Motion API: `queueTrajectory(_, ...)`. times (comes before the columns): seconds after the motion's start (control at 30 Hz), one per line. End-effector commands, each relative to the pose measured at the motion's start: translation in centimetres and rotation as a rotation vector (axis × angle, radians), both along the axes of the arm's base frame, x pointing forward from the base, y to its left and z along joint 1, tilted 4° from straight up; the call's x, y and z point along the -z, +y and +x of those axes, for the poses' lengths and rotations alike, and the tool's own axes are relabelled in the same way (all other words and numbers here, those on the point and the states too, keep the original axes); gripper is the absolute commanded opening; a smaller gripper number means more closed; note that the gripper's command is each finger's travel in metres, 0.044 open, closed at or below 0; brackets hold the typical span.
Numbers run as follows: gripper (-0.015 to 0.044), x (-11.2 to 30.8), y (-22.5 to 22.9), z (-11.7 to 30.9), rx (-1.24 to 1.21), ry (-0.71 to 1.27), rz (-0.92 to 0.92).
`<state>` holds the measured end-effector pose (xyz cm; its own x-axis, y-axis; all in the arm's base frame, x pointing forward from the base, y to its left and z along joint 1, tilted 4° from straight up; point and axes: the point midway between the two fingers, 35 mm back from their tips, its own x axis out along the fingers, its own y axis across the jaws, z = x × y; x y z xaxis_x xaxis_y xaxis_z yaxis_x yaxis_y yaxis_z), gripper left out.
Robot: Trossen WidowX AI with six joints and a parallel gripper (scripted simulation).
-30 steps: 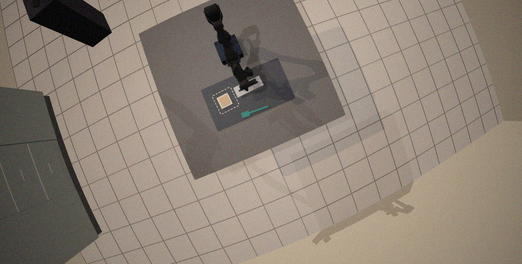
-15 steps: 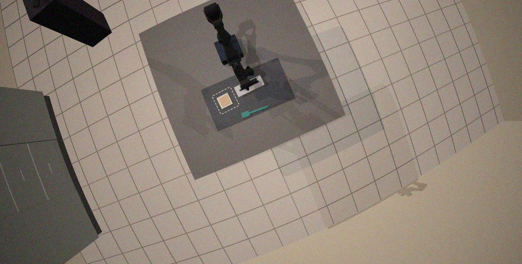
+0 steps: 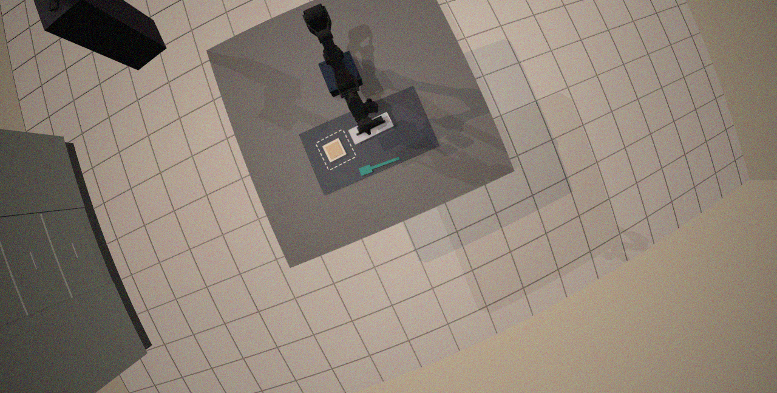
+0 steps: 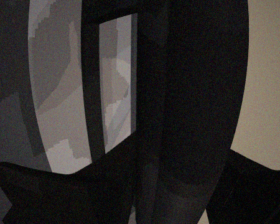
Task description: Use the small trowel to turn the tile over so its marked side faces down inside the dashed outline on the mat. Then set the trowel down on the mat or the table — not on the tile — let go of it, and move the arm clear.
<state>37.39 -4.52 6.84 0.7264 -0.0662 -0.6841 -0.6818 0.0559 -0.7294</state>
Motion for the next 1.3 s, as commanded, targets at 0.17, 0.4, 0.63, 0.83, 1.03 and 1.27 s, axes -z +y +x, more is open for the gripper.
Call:
queueTrajectory(0.17, 0.0000, -0.2, -0.1, 0.1, 0.005, -0.007, 0.001)
queueTrajectory(0.4, 0.0000, 0.0, 0.0, 0.0, 0.000, 0.000, 0.000)
queueTrajectory(0.63, 0.0000, 0.3, 0.9, 0.6, -0.069, 0.023, -0.007)
queueTrajectory(0.83, 0.0000, 0.8, 3.1, 1.8, -0.237, 0.066, -0.022)
queueTrajectory(1.03, 0.0000, 1.3, 5.4, 2.8, -0.393, 0.099, -0.026)
queueTrajectory(1.27, 0.0000, 1.9, 8.1, 3.8, -0.580, 0.124, -0.027)
